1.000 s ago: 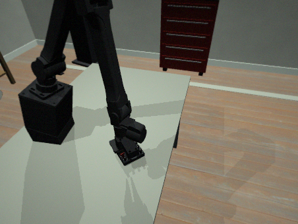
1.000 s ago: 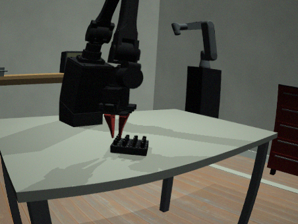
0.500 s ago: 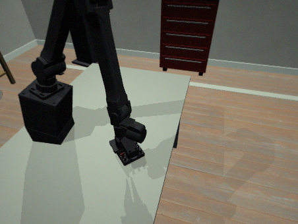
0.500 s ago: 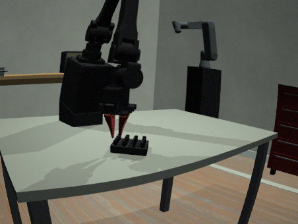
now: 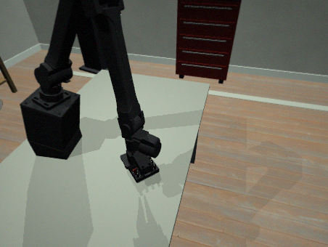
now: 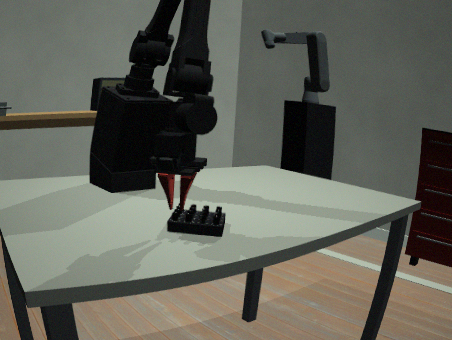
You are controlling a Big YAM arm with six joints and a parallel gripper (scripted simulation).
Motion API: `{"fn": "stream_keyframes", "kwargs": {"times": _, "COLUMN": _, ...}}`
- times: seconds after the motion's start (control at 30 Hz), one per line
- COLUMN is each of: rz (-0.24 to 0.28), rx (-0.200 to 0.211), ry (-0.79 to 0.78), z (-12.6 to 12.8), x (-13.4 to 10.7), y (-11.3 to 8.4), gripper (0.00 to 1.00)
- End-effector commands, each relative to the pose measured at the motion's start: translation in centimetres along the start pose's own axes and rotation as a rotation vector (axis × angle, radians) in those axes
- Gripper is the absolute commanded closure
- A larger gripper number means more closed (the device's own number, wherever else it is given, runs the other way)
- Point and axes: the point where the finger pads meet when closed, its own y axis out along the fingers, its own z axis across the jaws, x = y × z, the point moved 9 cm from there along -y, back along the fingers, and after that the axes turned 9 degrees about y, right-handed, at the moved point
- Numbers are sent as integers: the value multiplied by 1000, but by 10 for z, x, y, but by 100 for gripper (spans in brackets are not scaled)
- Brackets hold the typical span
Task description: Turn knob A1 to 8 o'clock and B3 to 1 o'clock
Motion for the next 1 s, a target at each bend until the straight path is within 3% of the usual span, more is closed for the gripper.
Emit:
{"fn": "stream_keyframes", "kwargs": {"times": 0.0, "rz": -13, "rx": 10, "ry": -2, "z": 3, "x": -2, "y": -4, "gripper": 81}}
{"fn": "stream_keyframes", "kwargs": {"times": 0.97, "rz": -24, "rx": 19, "ry": -3, "z": 4, "x": -1, "y": -7, "gripper": 81}}
